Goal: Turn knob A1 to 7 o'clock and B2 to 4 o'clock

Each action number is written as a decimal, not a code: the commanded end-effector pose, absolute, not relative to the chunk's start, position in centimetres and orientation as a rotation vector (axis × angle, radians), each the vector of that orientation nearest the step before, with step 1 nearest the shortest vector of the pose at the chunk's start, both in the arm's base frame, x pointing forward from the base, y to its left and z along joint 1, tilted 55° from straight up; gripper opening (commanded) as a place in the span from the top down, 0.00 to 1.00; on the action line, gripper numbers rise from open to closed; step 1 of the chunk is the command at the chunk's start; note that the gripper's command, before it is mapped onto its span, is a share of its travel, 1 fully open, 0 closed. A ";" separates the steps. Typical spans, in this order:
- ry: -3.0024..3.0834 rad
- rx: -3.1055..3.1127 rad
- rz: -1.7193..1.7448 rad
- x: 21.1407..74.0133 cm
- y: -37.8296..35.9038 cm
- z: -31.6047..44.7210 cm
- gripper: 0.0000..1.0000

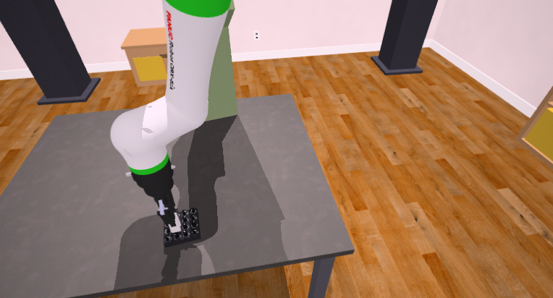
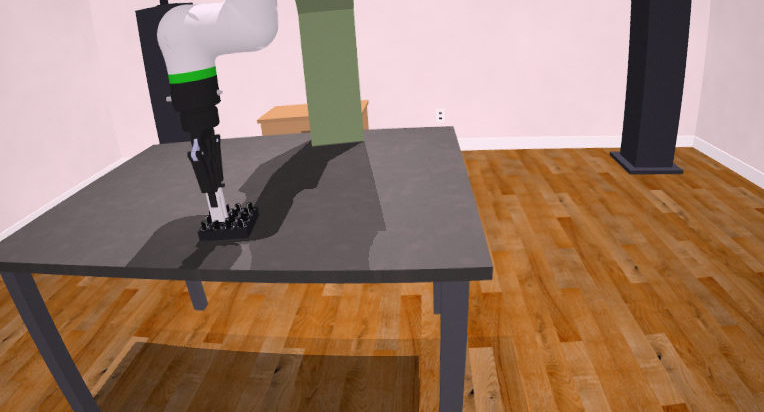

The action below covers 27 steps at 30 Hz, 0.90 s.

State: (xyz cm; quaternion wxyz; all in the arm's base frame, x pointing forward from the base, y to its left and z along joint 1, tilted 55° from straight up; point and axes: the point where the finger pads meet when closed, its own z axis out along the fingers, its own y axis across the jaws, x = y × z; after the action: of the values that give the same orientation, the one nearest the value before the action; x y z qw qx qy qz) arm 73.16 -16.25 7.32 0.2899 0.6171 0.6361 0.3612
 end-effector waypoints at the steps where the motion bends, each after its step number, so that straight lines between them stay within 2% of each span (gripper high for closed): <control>1: 1.676 1.679 0.979 73.2 -16.3 7.3 0.95; 27: 1.346 2.078 1.164 73.2 -16.3 7.3 0.95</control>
State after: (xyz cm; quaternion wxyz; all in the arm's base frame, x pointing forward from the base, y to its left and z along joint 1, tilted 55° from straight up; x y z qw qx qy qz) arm 73.16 -16.24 7.32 0.2160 0.7295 0.5020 0.4113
